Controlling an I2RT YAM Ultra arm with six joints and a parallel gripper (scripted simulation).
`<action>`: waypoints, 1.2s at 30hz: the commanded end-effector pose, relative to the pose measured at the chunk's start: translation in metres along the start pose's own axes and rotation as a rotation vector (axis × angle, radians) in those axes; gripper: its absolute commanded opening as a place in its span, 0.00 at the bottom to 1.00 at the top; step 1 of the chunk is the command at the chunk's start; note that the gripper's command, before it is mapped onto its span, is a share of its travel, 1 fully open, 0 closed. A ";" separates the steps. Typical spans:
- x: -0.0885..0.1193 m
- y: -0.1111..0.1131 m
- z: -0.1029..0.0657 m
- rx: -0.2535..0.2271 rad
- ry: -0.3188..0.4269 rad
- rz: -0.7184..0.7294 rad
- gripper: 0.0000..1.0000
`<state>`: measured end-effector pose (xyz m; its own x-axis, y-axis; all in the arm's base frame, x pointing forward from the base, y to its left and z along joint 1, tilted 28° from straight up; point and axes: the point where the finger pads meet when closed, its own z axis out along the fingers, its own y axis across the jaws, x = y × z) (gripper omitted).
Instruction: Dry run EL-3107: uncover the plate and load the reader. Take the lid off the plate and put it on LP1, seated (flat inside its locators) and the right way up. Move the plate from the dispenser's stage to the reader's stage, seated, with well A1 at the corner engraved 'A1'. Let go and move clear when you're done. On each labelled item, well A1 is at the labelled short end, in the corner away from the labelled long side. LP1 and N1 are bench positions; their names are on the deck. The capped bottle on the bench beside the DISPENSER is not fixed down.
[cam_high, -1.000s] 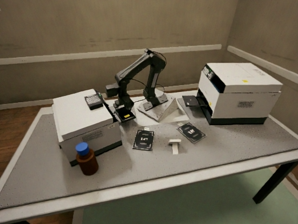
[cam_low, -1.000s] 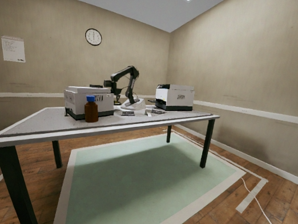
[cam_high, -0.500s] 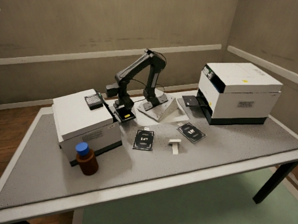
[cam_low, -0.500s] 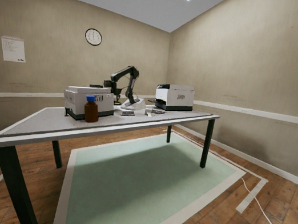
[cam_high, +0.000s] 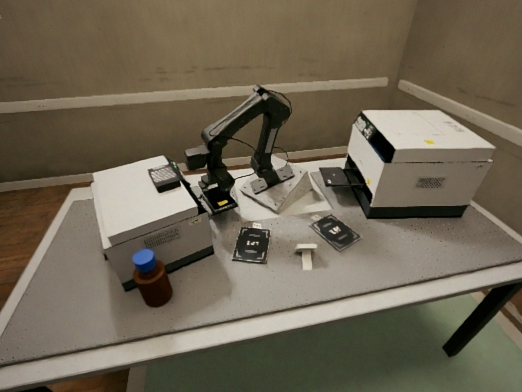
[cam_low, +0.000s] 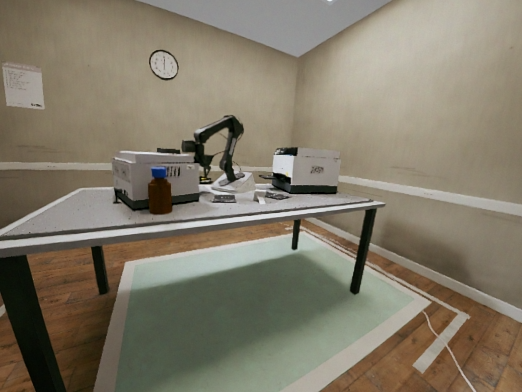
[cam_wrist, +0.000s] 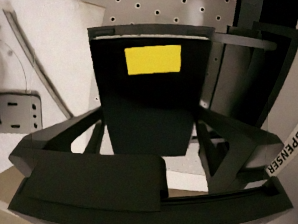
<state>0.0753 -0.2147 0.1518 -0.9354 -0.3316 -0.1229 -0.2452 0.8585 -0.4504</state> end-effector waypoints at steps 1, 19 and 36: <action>-0.007 -0.012 -0.020 0.062 -0.012 -0.023 0.85; -0.002 -0.007 -0.018 0.006 -0.015 -0.004 0.85; -0.003 -0.012 -0.031 0.067 -0.009 0.002 0.85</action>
<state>0.0734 -0.2100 0.1627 -0.9335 -0.3364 -0.1241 -0.2488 0.8570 -0.4513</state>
